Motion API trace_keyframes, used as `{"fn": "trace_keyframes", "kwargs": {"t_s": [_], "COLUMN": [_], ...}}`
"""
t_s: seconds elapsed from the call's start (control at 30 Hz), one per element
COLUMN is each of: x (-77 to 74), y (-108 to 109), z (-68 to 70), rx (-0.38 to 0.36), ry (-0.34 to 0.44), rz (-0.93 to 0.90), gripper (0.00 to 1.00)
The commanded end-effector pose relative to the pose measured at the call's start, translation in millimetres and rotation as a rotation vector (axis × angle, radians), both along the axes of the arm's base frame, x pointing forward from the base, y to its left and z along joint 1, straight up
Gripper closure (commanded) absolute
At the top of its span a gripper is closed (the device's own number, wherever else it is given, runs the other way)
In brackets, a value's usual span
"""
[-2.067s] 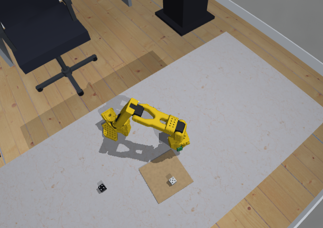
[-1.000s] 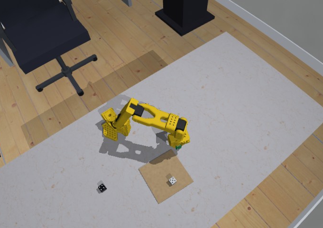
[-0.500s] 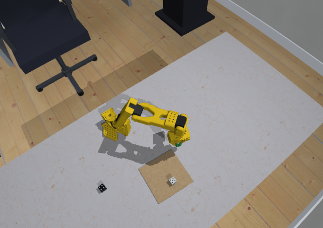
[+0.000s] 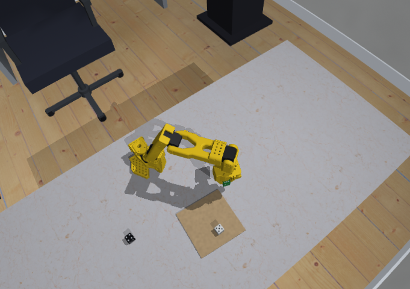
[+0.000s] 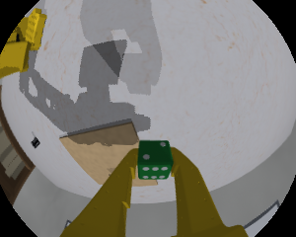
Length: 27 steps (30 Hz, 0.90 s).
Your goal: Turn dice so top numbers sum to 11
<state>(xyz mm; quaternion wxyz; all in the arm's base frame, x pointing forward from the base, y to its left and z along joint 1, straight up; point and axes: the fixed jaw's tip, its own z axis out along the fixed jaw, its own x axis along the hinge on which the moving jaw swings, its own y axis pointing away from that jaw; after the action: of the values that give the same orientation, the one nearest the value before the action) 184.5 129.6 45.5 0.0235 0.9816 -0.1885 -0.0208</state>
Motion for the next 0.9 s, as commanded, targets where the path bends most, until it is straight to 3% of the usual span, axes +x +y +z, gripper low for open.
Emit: {"fn": "trace_keyframes", "kwargs": {"t_s": [0.0,0.57,0.87], "x": [5.6,3.3,1.7], "y": [5.8,8.6,11.9], "z": [16.1,14.4,12.7], "rx": [0.050,0.043,0.035], "ry": [-0.066,-0.070,-0.073], "rz": [-0.022,-0.399,-0.759], "gripper": [1.00,1.00,1.00]}}
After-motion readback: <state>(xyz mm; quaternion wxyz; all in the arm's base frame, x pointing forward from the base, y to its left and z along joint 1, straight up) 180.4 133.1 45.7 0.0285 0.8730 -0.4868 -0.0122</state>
